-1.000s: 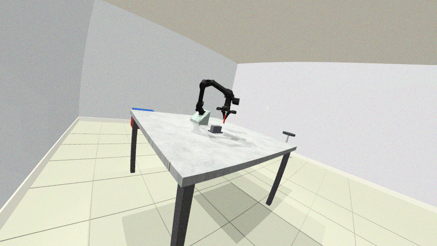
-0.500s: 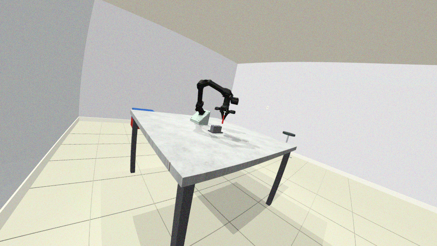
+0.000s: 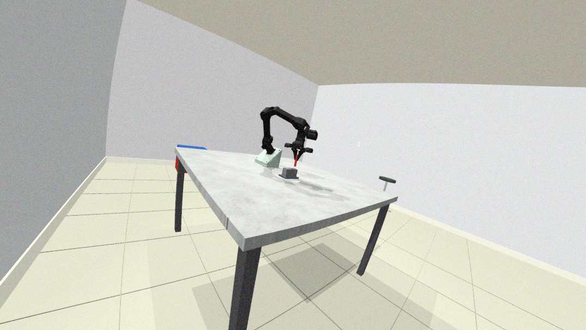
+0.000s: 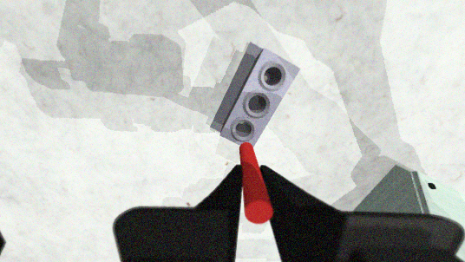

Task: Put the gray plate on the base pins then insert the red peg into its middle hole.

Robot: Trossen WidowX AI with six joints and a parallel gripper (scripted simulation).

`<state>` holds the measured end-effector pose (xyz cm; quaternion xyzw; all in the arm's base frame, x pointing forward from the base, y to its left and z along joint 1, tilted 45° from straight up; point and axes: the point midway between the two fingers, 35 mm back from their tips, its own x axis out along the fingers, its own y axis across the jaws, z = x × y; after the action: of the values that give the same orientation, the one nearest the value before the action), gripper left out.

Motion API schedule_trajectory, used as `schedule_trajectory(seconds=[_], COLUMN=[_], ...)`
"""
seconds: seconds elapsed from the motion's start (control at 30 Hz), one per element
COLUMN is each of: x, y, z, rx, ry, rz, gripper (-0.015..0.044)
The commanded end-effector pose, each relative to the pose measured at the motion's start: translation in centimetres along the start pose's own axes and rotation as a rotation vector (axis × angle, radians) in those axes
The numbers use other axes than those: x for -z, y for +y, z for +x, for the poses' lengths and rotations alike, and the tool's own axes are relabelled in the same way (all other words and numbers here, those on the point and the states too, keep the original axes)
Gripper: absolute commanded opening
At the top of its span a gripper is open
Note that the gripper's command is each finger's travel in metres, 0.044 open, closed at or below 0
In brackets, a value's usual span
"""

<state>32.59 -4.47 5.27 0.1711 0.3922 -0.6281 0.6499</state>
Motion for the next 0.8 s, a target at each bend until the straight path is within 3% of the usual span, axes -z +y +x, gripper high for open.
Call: schedule_trajectory(seconds=[0.0,0.33,0.77], x=[-1.2,-4.1,-4.3], y=[-0.2,-1.1,-1.2], z=[-0.2,-0.1,-0.1], rx=[-0.005,0.003,0.004], ry=[-0.008,-0.019,-0.019], rz=[0.0,0.003,0.004], gripper=[0.0,0.0,0.0])
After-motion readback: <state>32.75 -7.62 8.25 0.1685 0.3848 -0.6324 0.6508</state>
